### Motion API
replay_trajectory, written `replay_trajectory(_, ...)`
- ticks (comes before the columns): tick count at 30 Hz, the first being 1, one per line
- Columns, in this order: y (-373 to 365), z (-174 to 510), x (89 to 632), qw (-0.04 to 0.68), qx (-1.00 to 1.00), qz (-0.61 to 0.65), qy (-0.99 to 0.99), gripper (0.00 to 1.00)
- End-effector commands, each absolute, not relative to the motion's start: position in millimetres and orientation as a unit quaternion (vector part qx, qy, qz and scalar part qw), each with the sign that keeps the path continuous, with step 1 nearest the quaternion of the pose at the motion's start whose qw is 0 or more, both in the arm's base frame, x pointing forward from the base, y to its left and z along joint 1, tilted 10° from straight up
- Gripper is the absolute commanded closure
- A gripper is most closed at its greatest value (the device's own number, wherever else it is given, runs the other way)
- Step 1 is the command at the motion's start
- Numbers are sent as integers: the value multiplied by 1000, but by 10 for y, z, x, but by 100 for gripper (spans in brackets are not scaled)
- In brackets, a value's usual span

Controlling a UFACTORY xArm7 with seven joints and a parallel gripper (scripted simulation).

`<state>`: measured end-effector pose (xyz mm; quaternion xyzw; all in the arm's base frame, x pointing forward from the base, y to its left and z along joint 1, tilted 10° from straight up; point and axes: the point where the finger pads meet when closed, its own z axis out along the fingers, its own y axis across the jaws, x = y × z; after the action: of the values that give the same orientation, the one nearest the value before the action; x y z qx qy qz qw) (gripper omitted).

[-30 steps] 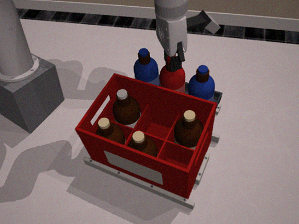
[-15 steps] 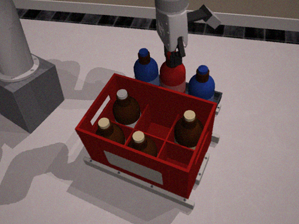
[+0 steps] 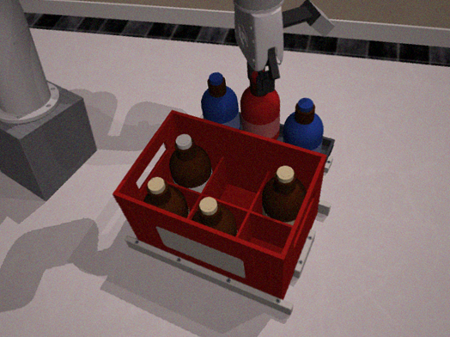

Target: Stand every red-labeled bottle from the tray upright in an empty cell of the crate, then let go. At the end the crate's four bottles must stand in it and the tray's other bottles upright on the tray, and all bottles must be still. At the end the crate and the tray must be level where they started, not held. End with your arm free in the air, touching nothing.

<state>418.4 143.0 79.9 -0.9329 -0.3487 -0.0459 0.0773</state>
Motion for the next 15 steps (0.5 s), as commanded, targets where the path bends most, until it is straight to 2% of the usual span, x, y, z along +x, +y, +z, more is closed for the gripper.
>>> replay_trajectory(1, 1427, 847, 4201, 77, -933, -48, -348, 100)
replay_trajectory(15, 1425, 864, 4201, 77, -933, -48, -348, 100)
